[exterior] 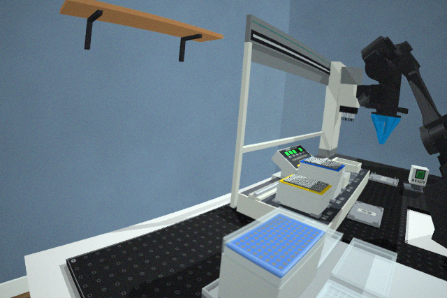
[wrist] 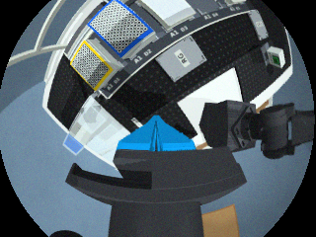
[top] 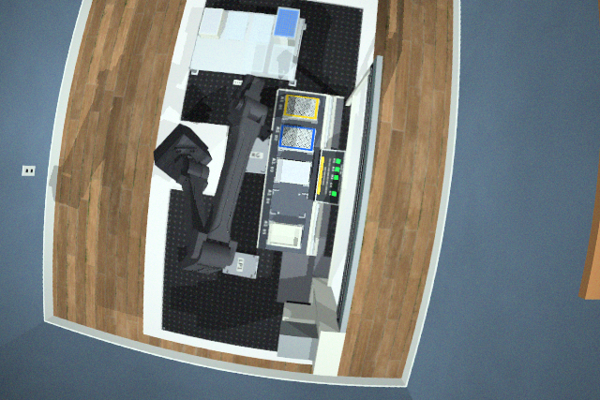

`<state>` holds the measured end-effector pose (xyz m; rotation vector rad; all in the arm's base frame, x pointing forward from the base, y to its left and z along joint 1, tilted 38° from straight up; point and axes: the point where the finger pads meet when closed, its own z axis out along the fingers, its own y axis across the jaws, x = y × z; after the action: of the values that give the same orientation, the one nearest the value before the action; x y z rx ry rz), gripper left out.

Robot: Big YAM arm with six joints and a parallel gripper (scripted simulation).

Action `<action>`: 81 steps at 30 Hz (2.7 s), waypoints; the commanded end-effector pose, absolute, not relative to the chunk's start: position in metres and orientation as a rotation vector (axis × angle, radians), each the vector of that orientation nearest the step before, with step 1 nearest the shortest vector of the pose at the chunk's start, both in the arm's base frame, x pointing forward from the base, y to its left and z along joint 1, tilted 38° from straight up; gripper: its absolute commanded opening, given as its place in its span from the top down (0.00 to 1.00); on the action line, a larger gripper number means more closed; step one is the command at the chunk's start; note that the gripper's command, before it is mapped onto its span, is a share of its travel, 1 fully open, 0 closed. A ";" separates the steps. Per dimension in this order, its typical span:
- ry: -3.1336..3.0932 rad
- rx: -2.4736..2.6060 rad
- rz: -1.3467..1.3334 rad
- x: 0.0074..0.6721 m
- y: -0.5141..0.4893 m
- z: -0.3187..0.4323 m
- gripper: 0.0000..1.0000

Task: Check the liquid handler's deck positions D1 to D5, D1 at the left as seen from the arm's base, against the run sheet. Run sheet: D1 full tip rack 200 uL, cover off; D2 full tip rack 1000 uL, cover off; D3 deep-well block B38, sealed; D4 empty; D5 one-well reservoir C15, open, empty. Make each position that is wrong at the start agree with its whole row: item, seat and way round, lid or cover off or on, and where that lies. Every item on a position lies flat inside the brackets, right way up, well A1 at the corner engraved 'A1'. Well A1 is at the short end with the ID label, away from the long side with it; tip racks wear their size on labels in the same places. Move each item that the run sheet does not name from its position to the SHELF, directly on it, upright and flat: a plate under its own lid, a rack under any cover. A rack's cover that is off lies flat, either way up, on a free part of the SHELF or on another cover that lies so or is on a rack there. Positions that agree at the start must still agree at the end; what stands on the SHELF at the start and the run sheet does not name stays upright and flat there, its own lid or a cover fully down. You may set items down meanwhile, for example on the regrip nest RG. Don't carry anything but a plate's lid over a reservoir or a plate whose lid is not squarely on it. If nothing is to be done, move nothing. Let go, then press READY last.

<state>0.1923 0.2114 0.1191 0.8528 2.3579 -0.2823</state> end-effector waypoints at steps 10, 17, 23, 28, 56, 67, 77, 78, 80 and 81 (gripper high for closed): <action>2.263 1.045 -0.224 0.190 0.170 0.138 1.00; 2.276 1.020 -0.235 0.184 0.138 0.150 1.00; 2.277 1.020 -0.236 0.182 0.122 0.156 1.00; 2.240 1.088 -0.211 0.180 0.113 0.160 1.00; 2.084 1.353 -0.101 0.165 0.020 0.200 1.00; 1.942 1.494 0.034 0.164 -0.026 0.241 1.00; 1.956 1.488 -0.007 0.159 -0.044 0.237 1.00; 1.955 1.488 -0.006 0.159 -0.044 0.237 1.00; 1.955 1.488 -0.006 0.159 -0.044 0.237 1.00; 1.921 1.503 0.025 0.159 -0.049 0.248 1.00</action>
<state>0.1542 -0.0433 0.2217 1.5240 1.9569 -0.0344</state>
